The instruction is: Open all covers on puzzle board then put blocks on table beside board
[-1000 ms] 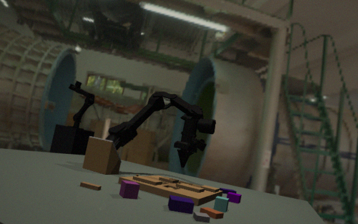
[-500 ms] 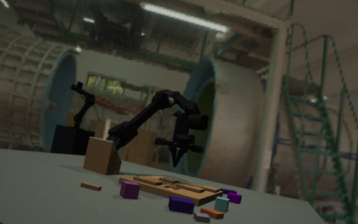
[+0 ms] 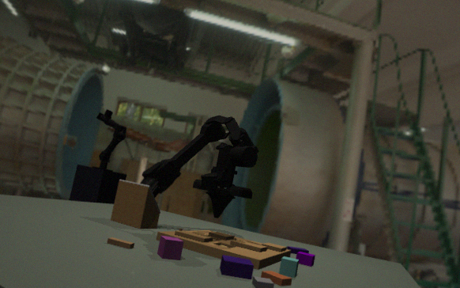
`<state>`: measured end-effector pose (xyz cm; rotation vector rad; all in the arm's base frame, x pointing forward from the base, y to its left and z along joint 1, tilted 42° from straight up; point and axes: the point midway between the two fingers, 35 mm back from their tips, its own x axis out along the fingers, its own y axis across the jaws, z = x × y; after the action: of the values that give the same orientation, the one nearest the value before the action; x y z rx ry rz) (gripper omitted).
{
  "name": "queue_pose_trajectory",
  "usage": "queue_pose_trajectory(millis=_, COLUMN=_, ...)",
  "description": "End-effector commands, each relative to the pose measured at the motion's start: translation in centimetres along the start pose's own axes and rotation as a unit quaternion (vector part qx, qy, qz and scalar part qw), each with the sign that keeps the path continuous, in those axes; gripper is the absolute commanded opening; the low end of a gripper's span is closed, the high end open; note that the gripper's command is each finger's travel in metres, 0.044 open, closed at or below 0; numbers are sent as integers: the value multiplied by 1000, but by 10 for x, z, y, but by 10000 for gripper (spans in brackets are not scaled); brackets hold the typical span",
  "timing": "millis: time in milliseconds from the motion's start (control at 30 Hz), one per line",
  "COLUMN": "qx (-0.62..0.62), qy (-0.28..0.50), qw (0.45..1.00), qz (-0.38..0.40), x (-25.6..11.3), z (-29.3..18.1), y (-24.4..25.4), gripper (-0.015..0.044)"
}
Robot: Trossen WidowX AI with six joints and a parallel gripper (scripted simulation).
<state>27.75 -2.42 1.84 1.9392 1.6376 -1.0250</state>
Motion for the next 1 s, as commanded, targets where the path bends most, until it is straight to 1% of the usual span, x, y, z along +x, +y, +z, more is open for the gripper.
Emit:
queue_pose_trajectory(millis=0, qx=11, qy=-2, qw=1000, qz=0, x=1, z=1, y=1, gripper=0)
queue_pose_trajectory(millis=133, qx=11, qy=-2, qw=1000, qz=0, x=11, z=1, y=2, gripper=0)
queue_pose_trajectory(millis=433, qx=11, qy=-1, qw=1000, qz=0, x=50, z=2, y=0, gripper=0)
queue_pose_trajectory(millis=967, qx=11, qy=-1, qw=1000, qz=0, x=61, z=1, y=1, gripper=0)
